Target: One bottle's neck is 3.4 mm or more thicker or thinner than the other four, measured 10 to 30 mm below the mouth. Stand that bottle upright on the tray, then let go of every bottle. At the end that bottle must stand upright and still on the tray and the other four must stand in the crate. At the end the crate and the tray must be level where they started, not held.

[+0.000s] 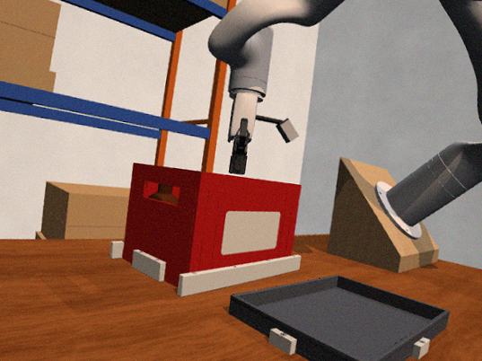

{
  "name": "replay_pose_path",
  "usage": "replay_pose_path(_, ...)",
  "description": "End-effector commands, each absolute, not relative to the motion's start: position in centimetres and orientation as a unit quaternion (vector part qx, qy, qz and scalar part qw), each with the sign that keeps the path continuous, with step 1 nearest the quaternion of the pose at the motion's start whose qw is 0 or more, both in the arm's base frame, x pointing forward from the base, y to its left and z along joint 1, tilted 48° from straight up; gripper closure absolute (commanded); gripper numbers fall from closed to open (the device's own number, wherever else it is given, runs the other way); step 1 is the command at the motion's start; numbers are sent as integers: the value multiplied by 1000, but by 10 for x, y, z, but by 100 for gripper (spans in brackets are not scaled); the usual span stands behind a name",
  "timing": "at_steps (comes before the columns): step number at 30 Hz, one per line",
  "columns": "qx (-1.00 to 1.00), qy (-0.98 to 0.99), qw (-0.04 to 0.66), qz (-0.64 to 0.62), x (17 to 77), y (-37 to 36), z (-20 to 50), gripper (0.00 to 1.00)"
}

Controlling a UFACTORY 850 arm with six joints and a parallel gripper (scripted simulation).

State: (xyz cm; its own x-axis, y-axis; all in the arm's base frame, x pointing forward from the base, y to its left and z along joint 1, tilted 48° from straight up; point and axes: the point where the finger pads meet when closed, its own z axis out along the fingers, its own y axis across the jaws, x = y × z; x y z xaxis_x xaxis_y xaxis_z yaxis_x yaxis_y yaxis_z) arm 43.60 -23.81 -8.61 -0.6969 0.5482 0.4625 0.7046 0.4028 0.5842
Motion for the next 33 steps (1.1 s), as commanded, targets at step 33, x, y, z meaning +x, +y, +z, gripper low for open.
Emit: replay_pose_path(33,-377,-832,98,-396,441,-215,-108,35)
